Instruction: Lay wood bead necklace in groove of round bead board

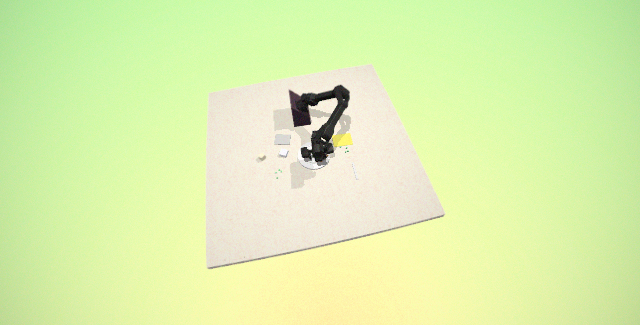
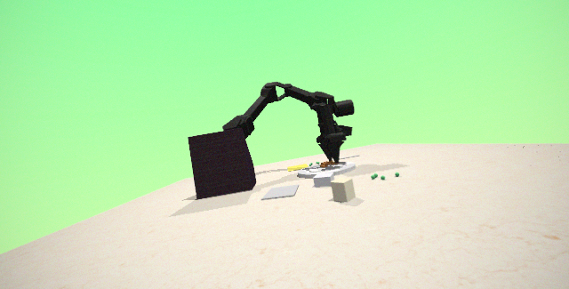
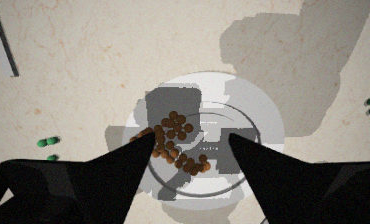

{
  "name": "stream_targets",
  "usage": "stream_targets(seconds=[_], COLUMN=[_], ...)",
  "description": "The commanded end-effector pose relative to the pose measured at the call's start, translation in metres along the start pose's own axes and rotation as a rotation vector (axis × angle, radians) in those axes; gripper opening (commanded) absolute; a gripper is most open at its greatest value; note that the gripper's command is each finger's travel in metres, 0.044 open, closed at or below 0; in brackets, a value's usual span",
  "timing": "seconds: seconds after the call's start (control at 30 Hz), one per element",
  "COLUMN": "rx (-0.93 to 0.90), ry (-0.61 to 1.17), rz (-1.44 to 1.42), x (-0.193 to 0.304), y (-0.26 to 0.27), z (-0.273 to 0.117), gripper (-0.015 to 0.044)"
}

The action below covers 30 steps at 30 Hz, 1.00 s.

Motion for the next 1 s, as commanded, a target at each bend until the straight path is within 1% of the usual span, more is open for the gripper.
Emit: stream_targets(seconds=[0.0,0.97], rx=[0.004,-0.002], ry=[-0.002,0.002], rz=[-0.012,0.000], x=[0.0007,-0.0003], y=[0.0007,-0.0003], z=[-0.0027,-0.0036], gripper=[0.0440,0.0440])
Point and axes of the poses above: the point midway between the two fingers, 35 mm back from their tips, its own z axis out along the fingers, its own y axis across the jaws, x = y × z, the point moved 8 cm from there along -z, back along the fingers, and after that the axes turned 13 degrees about z, right-handed, at the moved point
